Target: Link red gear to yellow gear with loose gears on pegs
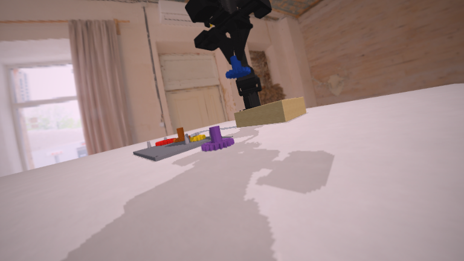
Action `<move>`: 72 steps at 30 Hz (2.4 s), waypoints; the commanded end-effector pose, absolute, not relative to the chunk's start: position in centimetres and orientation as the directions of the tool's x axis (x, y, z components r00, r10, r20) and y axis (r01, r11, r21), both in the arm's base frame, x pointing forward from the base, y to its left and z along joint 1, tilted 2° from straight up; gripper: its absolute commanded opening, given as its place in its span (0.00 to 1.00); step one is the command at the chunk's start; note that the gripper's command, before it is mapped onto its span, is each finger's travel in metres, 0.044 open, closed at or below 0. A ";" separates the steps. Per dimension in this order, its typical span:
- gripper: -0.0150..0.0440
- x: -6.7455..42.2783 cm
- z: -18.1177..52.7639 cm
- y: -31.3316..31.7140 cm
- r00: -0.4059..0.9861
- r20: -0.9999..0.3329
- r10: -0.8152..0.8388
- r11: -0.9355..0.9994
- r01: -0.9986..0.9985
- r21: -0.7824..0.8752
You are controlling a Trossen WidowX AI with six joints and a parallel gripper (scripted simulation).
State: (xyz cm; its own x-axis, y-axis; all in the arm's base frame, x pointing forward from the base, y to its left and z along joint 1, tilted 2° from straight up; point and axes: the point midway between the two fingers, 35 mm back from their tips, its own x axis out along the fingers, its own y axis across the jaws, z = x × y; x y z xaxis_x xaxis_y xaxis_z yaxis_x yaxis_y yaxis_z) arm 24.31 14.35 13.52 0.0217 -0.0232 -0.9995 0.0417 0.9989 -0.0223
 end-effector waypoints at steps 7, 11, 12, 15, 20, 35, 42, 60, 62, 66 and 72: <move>0.25 25.3 12.7 12.6 0.020 -0.999 -0.026 0.999 0.037 -0.025; 0.25 25.7 12.4 11.8 0.021 -0.999 -0.027 0.999 0.037 -0.026; 0.25 25.8 12.4 11.7 0.021 -0.999 -0.027 0.999 0.037 -0.026; 0.25 26.1 12.2 11.1 0.021 -0.999 -0.027 0.999 0.037 -0.026; 0.25 26.6 11.8 10.1 0.023 -0.999 -0.028 0.999 0.039 -0.027; 0.25 27.6 10.8 7.1 0.024 -0.999 -0.031 0.999 0.039 -0.030; 0.25 28.0 10.3 5.6 0.024 -0.999 -0.033 0.999 0.039 -0.032; 0.25 28.5 9.0 1.8 0.025 -0.999 -0.037 0.999 0.039 -0.036; 0.25 28.5 8.9 1.4 0.025 -0.999 -0.038 0.999 0.039 -0.037; 0.25 28.6 8.6 0.5 0.025 -0.999 -0.039 0.999 0.039 -0.038; 0.25 28.5 8.2 -0.8 0.025 -0.999 -0.041 0.998 0.038 -0.040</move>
State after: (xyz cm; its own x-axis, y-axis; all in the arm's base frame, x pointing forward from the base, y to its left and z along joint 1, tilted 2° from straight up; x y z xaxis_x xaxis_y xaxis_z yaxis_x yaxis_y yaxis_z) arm 28.64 -0.15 8.49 0.0281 -0.0364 -0.9989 0.0431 0.9985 -0.0352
